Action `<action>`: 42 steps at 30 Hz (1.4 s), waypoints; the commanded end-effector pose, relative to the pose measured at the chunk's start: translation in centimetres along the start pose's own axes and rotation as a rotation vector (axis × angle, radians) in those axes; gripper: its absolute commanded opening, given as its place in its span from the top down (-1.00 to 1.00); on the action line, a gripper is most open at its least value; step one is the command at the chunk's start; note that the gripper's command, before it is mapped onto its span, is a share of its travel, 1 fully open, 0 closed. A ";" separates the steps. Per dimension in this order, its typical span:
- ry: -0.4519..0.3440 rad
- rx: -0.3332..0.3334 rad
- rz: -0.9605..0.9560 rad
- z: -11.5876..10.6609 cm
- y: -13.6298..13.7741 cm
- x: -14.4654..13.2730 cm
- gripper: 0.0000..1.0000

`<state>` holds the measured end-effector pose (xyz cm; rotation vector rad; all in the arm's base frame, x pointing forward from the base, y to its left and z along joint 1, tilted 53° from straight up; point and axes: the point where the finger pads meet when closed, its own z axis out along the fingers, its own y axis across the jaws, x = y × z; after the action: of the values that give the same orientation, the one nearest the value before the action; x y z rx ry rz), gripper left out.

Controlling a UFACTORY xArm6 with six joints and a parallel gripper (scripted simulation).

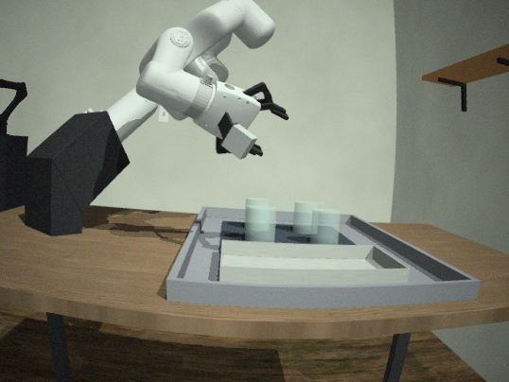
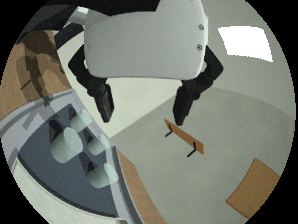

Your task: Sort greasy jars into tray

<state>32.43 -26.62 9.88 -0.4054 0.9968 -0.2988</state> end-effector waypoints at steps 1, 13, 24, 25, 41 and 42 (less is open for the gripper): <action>-0.027 -0.018 -0.015 0.7 0.5 -1.4 -1.00; -0.176 -0.112 -0.073 2.8 3.9 -8.2 -1.00; -0.287 -0.183 -0.117 4.5 6.5 -13.3 -1.00; -0.300 -0.191 -0.122 4.6 6.8 -13.8 -1.00; -0.293 -0.362 -0.328 5.4 5.3 -11.9 -1.00; -0.293 -0.362 -0.328 5.4 5.3 -11.9 -1.00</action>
<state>31.25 -15.85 18.96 -0.9104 0.6913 -0.3390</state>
